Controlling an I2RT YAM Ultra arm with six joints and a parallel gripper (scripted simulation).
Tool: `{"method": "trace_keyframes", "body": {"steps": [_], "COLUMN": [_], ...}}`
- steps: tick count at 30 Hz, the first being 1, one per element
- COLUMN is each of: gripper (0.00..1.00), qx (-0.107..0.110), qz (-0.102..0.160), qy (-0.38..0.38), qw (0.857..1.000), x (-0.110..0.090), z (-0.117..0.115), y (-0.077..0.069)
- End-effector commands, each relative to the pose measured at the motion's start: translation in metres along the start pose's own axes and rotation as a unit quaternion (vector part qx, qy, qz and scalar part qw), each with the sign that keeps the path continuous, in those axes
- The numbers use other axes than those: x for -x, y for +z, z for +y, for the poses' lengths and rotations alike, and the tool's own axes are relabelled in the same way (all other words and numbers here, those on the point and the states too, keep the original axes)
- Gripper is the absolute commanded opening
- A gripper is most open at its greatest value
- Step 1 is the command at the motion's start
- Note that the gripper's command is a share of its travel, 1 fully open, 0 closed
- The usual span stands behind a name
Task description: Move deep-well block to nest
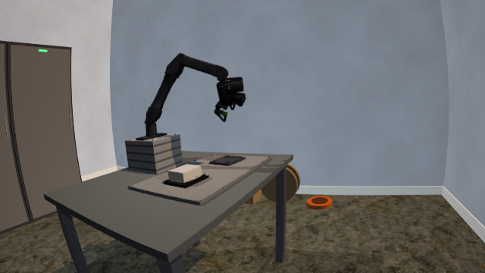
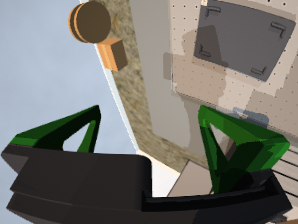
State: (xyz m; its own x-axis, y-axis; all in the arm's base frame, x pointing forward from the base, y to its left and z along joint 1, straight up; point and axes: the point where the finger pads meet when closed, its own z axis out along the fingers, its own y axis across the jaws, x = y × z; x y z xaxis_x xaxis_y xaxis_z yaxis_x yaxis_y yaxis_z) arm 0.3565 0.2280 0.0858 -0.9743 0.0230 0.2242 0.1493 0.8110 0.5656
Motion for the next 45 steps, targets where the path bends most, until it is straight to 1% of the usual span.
{"method": "trace_keyframes", "body": {"steps": [1, 4, 6, 7, 9, 10, 12, 14, 16, 19, 21, 23, 27, 29, 31, 33, 34, 36, 38, 40, 41, 43, 44, 45], "gripper": [1.00, 1.00, 1.00, 1.00, 1.00, 1.00, 1.00, 1.00, 1.00, 1.00, 1.00, 1.00, 1.00, 1.00, 1.00, 1.00, 1.00, 1.00, 1.00, 1.00, 1.00, 1.00, 1.00, 1.00], "qx": [-0.007, -0.008, -0.018, -0.019, -0.030, -0.030, -0.043, -0.043, -0.056, -0.056, -0.070, -0.070, -0.099, -0.099, -0.099, -0.114, -0.114, -0.130, -0.130, -0.145, -0.145, -0.160, -0.160, -0.168], "qz": [-0.024, -0.024, -0.035, -0.035, -0.044, -0.045, -0.053, -0.053, -0.059, -0.060, -0.065, -0.065, -0.072, -0.072, -0.072, -0.073, -0.073, -0.073, -0.073, -0.071, -0.071, -0.068, -0.068, -0.065], "qy": [-0.068, -0.069, -0.099, -0.099, -0.129, -0.130, -0.159, -0.159, -0.188, -0.189, -0.217, -0.217, -0.274, -0.274, -0.274, -0.301, -0.301, -0.327, -0.327, -0.353, -0.353, -0.379, -0.379, -0.392], "qw": [0.997, 0.997, 0.994, 0.994, 0.990, 0.990, 0.985, 0.985, 0.979, 0.979, 0.971, 0.971, 0.954, 0.954, 0.954, 0.944, 0.944, 0.933, 0.933, 0.921, 0.921, 0.909, 0.909, 0.902], "x": [0.010, 0.017, 0.022, 0.024, 0.029, 0.031, 0.035, 0.035, 0.039, 0.045, 0.048, 0.051, 0.057, 0.059, 0.059, 0.062, 0.063, 0.065, 0.067, 0.069, 0.070, 0.071, 0.071, 0.072], "z": [-0.006, -0.018, -0.026, -0.030, -0.039, -0.043, -0.052, -0.052, -0.061, -0.074, -0.083, -0.089, -0.108, -0.117, -0.117, -0.126, -0.131, -0.140, -0.149, -0.159, -0.163, -0.173, -0.177, -0.182], "y": [-0.008, -0.012, -0.015, -0.016, -0.019, -0.020, -0.023, -0.023, -0.026, -0.031, -0.034, -0.036, -0.042, -0.045, -0.045, -0.048, -0.050, -0.053, -0.056, -0.060, -0.061, -0.064, -0.066, -0.068]}}
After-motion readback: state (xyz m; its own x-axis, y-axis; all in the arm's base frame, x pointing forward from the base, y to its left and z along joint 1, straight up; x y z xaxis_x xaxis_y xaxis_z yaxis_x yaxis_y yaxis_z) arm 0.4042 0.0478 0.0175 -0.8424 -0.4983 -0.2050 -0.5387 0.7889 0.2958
